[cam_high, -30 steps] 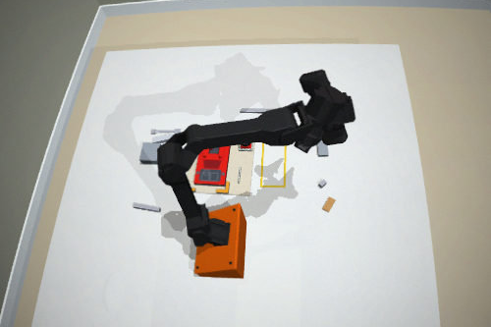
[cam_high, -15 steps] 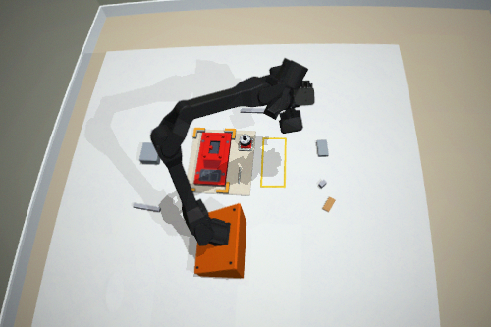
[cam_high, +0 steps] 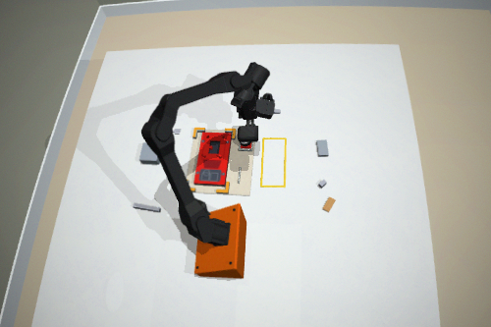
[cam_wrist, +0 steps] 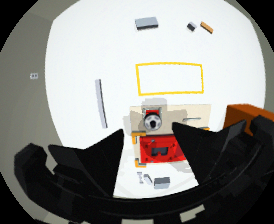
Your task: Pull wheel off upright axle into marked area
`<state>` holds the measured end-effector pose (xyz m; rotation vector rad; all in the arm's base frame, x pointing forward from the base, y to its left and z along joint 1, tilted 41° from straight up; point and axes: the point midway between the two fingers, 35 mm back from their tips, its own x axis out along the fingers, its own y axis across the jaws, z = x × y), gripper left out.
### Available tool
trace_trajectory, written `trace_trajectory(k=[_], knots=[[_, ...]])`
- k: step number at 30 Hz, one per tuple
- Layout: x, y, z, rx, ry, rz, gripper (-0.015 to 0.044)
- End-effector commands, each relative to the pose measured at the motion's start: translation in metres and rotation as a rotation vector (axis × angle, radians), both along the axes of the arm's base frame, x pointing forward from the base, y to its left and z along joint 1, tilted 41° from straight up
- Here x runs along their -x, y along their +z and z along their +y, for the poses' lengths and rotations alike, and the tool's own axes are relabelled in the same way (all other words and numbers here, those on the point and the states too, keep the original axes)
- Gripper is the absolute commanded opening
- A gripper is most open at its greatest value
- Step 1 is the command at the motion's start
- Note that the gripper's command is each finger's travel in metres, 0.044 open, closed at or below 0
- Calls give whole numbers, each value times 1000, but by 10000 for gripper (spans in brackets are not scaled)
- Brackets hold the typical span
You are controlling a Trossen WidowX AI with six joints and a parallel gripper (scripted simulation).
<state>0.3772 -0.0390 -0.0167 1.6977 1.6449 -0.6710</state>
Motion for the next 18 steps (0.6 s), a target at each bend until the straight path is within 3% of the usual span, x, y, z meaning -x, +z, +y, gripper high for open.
trace_trajectory(k=[1,9,18], knots=[[9,-1,27,-2,48,92,300],[10,0,36,-2,51,97,300],[11,-45,75,-4,50,97,300]])
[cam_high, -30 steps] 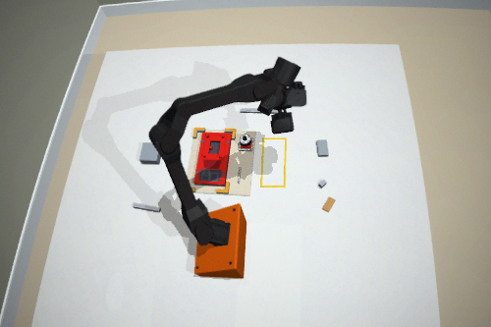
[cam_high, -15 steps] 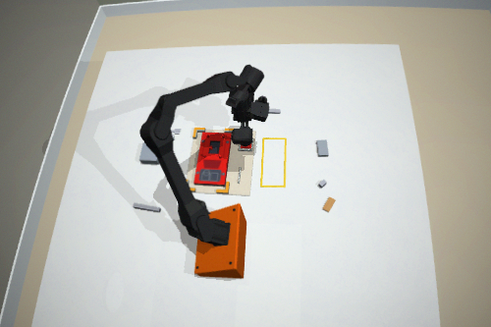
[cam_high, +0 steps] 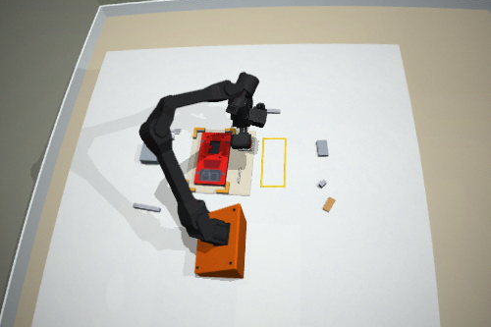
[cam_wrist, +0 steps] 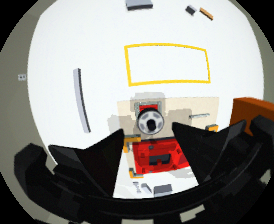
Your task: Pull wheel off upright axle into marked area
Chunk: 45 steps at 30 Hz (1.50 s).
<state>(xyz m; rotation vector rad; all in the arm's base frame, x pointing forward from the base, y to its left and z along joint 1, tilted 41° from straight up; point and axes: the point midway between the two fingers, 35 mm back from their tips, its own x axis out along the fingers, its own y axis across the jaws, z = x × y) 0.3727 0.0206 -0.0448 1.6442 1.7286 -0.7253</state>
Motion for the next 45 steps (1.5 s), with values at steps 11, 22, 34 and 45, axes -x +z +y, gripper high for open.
trace_trajectory(k=[11,22,34,45], knots=[[7,-22,23,-7,13,22,201],[7,-21,22,-7,13,22,30],[6,-18,19,-7,12,22,0],[6,-15,17,-7,11,22,0]])
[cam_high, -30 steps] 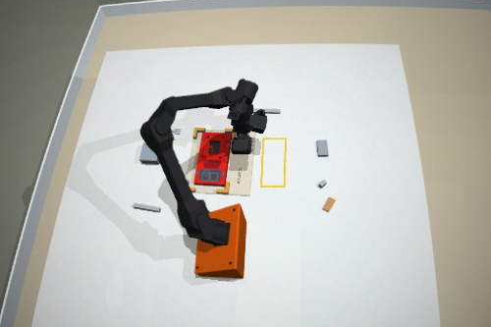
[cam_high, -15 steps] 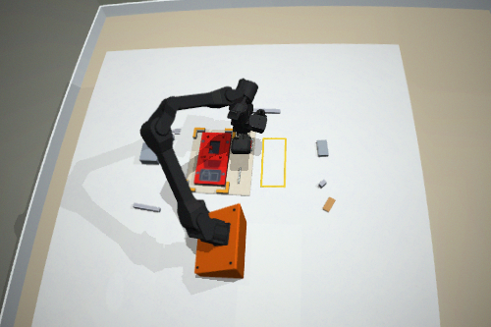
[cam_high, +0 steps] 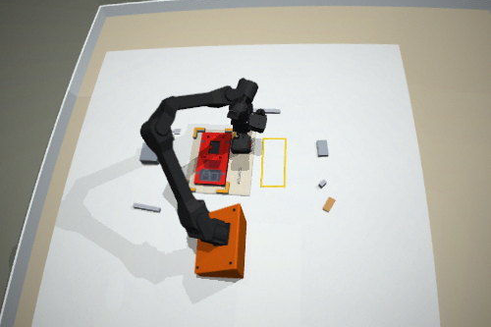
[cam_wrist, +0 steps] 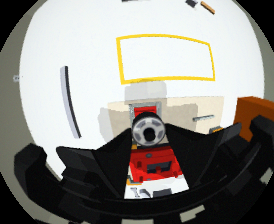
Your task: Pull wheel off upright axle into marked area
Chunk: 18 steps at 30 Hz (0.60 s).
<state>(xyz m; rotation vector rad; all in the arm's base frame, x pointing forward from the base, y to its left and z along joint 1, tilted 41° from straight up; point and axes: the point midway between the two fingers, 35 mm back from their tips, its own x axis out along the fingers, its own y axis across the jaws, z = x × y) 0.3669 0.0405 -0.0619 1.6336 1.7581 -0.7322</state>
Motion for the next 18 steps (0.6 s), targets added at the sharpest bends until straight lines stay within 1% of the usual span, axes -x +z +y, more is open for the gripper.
trace_trajectory(k=[1,18], knots=[[0,2,-3,1,-3,1,0],[0,6,-7,1,-4,1,0]])
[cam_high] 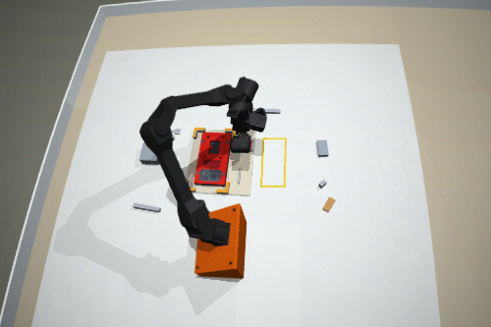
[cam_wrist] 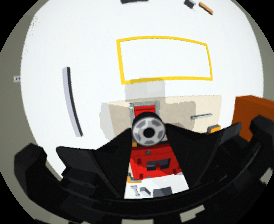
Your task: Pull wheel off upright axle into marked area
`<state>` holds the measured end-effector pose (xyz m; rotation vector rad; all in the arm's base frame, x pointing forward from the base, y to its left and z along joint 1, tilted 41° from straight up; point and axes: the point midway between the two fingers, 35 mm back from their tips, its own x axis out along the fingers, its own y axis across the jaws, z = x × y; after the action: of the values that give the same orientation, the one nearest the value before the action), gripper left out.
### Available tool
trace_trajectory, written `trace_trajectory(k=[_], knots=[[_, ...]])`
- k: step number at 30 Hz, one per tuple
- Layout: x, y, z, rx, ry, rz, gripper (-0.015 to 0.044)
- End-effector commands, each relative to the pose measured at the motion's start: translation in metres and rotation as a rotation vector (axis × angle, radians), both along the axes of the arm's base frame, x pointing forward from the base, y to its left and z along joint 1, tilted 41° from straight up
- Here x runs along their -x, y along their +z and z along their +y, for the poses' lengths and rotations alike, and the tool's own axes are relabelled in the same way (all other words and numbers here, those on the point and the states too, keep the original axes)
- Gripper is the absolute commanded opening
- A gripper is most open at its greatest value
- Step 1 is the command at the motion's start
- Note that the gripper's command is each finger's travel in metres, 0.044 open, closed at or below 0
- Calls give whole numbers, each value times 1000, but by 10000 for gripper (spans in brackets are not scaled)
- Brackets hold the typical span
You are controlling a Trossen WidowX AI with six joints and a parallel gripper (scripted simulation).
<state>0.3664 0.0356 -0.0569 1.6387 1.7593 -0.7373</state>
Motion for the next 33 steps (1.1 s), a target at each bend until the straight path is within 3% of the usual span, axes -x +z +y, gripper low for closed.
trace_trajectory(k=[1,33], knots=[[-1,1,-2,3,0,-4,0],[-1,9,-9,2,-2,-4,0]])
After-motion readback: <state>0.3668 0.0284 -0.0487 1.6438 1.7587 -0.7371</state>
